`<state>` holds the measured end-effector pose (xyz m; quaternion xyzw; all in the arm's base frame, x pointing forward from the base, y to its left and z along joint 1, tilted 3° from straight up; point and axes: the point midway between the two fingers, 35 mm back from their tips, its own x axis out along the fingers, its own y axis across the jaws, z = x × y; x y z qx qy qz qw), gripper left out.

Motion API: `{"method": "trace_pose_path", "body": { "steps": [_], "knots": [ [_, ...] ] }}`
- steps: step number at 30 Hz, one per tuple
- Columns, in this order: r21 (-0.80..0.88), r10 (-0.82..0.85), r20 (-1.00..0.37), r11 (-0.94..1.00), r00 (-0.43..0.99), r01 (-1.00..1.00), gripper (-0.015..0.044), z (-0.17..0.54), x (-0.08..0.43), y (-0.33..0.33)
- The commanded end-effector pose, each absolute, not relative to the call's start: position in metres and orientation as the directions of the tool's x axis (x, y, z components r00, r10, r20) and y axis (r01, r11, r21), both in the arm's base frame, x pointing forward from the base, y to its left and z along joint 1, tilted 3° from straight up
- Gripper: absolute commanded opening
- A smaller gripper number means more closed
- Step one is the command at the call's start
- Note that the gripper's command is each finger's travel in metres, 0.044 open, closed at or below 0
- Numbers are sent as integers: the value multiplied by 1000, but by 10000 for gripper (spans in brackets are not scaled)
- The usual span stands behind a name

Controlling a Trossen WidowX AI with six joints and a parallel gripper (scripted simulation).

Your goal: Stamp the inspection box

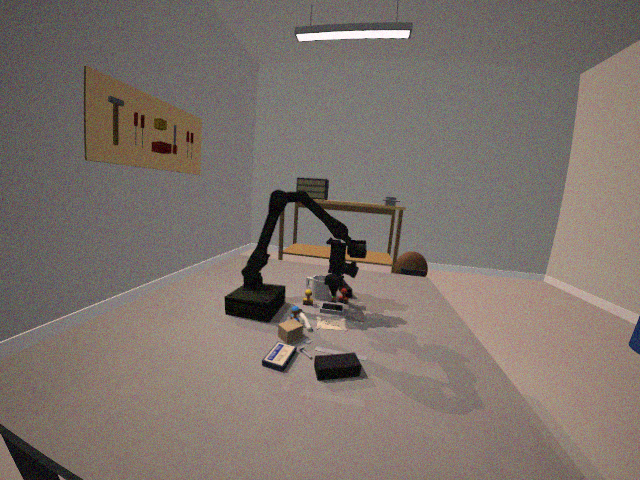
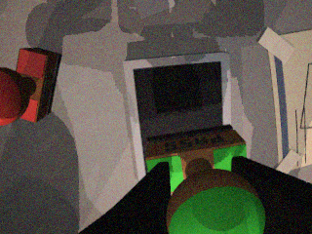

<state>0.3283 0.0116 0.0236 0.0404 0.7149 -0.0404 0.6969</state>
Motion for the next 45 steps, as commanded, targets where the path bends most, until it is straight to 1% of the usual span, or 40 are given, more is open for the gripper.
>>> {"method": "trace_pose_path", "body": {
  "steps": [1, 45],
  "knots": [
    [3, 6, -1000, 993, -28, 116, 0, 19, 327, 12],
    [3, 6, -1000, 994, -28, 112, 0, -5, 325, 13]
  ]
}}
